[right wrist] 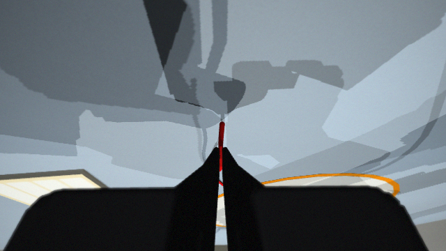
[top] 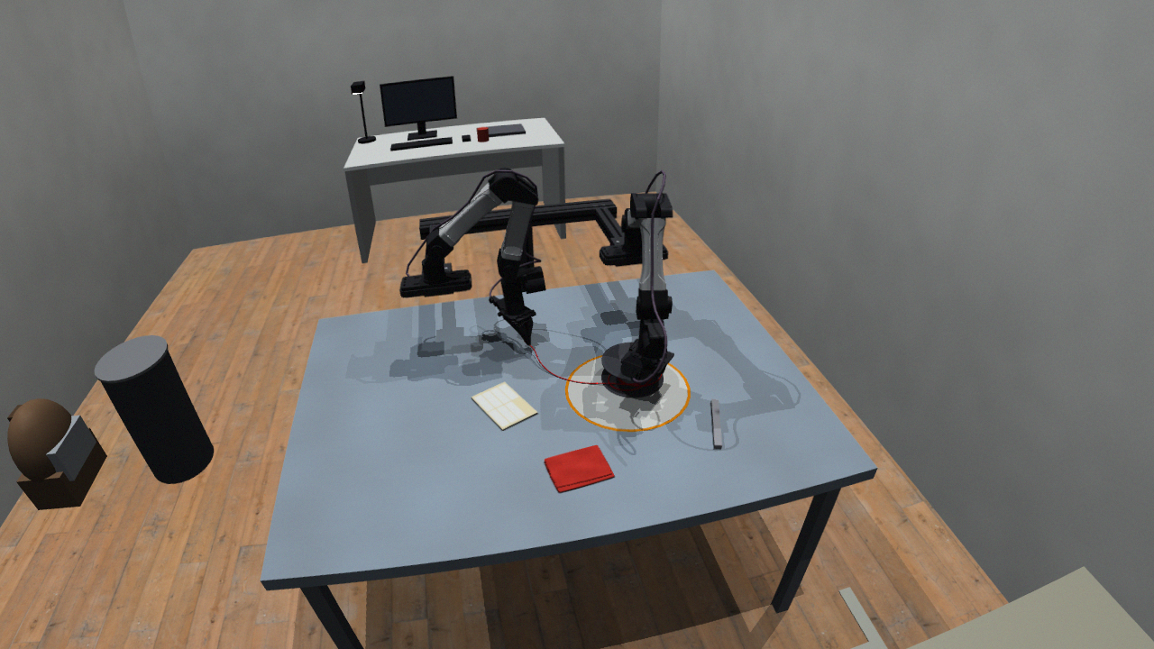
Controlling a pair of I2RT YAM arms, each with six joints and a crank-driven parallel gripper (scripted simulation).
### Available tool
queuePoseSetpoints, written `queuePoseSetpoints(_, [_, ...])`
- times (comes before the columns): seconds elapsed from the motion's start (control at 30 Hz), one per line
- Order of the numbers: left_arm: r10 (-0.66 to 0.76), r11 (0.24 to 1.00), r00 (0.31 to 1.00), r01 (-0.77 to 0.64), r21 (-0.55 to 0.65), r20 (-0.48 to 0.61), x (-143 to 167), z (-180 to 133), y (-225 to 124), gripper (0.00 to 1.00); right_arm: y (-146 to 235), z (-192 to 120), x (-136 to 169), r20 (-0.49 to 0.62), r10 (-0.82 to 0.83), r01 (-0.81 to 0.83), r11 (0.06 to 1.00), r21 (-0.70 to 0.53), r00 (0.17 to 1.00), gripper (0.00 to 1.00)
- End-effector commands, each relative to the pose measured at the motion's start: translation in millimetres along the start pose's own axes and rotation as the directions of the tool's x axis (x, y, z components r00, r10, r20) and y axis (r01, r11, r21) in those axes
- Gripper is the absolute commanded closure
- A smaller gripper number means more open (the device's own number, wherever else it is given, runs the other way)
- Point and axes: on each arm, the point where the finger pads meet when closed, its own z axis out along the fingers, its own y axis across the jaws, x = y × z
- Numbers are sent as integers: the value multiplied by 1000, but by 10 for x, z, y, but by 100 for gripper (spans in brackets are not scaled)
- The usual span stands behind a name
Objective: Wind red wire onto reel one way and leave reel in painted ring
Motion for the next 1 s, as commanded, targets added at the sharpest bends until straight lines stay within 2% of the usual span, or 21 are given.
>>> queuePoseSetpoints(0.0, [-220, 975, 974, 221, -17, 53, 68, -36, -161, 34, -81, 19, 127, -54, 9, -8, 999, 31, 999, 100])
queuePoseSetpoints(0.03, [-375, 927, 926, 375, -3, 34, 85, -30, -228, 34, -82, 22, 122, -69, 5, -2, 999, 43, 998, 100])
queuePoseSetpoints(0.13, [-519, 855, 855, 519, 12, 13, 90, -15, -446, 34, -88, 30, 93, -133, -19, 30, 996, 88, 991, 100])
queuePoseSetpoints(0.27, [-698, 716, 716, 698, 33, -18, 5, 0, -708, 34, -145, 15, 54, -209, -60, 85, 990, 113, 976, 100])
queuePoseSetpoints(0.5, [-901, 425, 429, 903, 65, -61, -206, 10, -897, 34, -252, -44, 95, -345, -105, 148, 984, 101, 933, 100])
queuePoseSetpoints(0.57, [-901, 425, 429, 903, 65, -61, -206, 10, -897, 34, -252, -44, 95, -345, -105, 148, 984, 101, 933, 100])
queuePoseSetpoints(0.6, [-948, 304, 309, 950, 72, -73, -228, 12, -878, 34, -253, -49, 85, -358, -123, 162, 983, 81, 926, 100])
queuePoseSetpoints(0.73, [-988, 116, 123, 990, 81, -89, -266, 25, -765, 34, -204, -54, 10, -330, -168, 188, 982, 29, 929, 100])
queuePoseSetpoints(0.9, [-989, -134, -126, 986, 97, -80, -176, 48, -663, 34, -117, -50, -68, -209, -160, 164, 986, 2, 965, 100])
queuePoseSetpoints(0.97, [-975, -215, -208, 972, 97, -82, -135, 56, -641, 34, -103, -49, -77, -197, -154, 159, 987, 6, 968, 100])
